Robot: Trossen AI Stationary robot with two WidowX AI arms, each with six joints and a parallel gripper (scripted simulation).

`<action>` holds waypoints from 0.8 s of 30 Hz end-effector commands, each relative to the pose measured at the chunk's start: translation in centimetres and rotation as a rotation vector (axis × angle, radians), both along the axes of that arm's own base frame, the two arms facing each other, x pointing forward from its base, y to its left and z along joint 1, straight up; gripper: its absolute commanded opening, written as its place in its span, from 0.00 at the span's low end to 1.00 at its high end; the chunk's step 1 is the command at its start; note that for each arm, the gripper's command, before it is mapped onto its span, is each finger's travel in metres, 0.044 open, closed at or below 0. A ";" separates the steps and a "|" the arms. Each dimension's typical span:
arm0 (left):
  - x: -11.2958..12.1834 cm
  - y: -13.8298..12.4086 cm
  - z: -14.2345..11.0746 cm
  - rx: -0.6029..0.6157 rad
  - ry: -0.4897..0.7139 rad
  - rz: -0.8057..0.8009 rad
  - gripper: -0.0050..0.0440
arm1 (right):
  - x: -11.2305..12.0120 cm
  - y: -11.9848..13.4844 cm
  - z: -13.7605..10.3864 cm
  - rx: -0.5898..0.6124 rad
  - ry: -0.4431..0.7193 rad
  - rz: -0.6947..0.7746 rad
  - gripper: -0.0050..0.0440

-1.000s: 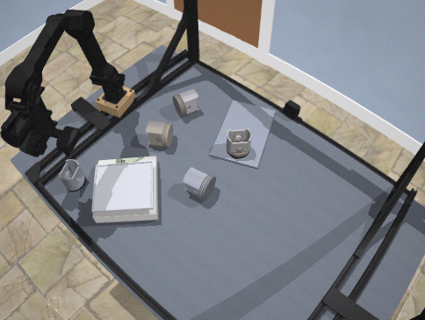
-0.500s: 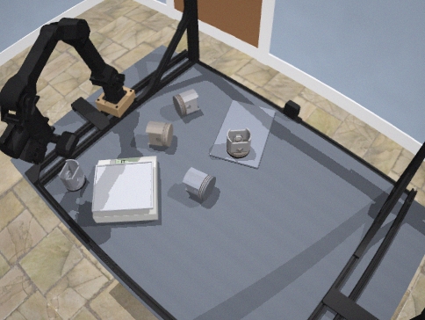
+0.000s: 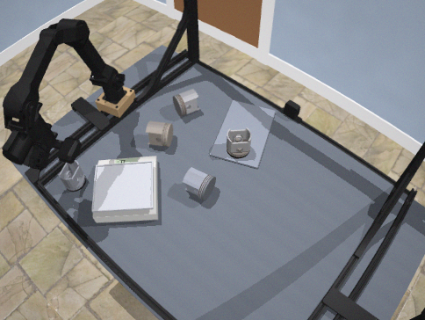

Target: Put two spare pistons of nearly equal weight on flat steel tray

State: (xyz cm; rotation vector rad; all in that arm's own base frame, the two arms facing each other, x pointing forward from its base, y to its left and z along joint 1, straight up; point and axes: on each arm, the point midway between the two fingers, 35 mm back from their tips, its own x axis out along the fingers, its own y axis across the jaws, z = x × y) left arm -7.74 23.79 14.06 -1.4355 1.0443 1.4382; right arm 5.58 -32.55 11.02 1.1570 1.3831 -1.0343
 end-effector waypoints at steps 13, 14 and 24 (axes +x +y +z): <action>0.0 0.0 0.0 -0.001 -0.002 -0.001 1.00 | -0.1 0.2 -2.7 0.014 0.004 0.005 0.87; 0.0 0.0 0.0 -0.001 -0.002 -0.001 1.00 | -0.1 0.2 -2.8 0.014 0.004 0.005 0.87; 0.0 0.0 0.0 -0.001 -0.002 -0.001 1.00 | -0.1 0.2 -4.5 0.014 0.004 0.005 0.87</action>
